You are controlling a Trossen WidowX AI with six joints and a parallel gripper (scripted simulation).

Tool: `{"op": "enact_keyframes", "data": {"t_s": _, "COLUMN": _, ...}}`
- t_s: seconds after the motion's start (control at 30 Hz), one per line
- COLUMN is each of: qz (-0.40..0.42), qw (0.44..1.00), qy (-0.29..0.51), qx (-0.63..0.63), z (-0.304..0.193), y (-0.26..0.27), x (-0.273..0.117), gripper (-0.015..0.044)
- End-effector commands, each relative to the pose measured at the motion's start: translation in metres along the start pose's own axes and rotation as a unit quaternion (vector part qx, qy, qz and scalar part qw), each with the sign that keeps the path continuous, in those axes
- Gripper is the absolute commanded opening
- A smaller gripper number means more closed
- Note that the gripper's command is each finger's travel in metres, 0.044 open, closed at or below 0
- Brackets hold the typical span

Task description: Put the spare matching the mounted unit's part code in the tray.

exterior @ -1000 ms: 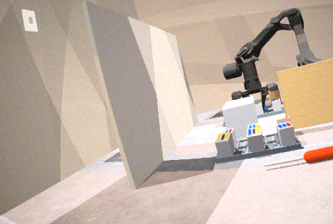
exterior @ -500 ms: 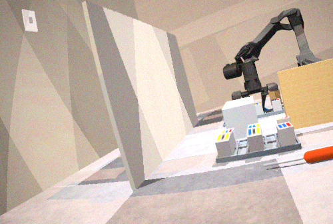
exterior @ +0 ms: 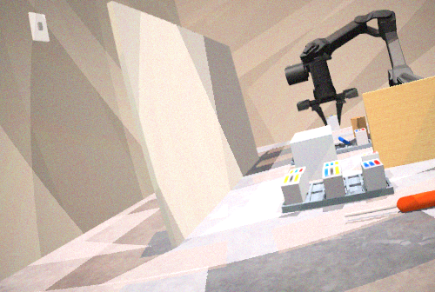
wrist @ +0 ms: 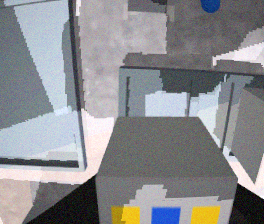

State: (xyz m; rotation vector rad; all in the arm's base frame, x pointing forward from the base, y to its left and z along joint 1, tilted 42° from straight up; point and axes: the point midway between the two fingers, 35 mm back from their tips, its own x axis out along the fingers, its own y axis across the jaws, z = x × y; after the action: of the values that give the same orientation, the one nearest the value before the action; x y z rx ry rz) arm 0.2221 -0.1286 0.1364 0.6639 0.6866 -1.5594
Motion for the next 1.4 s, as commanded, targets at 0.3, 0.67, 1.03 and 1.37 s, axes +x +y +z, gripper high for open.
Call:
{"op": "enact_keyframes", "data": {"t_s": 0.3, "qz": 0.005, "qw": 1.000, "qy": 0.001, "qx": 0.003, "z": -0.001, "y": 0.001, "x": -0.031, "gripper": 0.0000}}
{"op": "enact_keyframes", "data": {"t_s": 0.67, "qz": 0.016, "qw": 1.000, "qy": 0.002, "qx": 0.014, "z": -0.002, "y": -0.001, "x": -0.086, "gripper": 0.0000}}
{"op": "enact_keyframes", "data": {"t_s": 1.03, "qz": 0.016, "qw": 1.000, "qy": 0.001, "qx": 0.010, "z": 0.003, "y": 0.024, "x": -0.093, "gripper": 0.0000}}
{"op": "enact_keyframes", "data": {"t_s": 1.37, "qz": 0.015, "qw": 1.000, "qy": 0.000, "qx": 0.004, "z": 0.011, "y": 0.063, "x": -0.094, "gripper": 0.0000}}
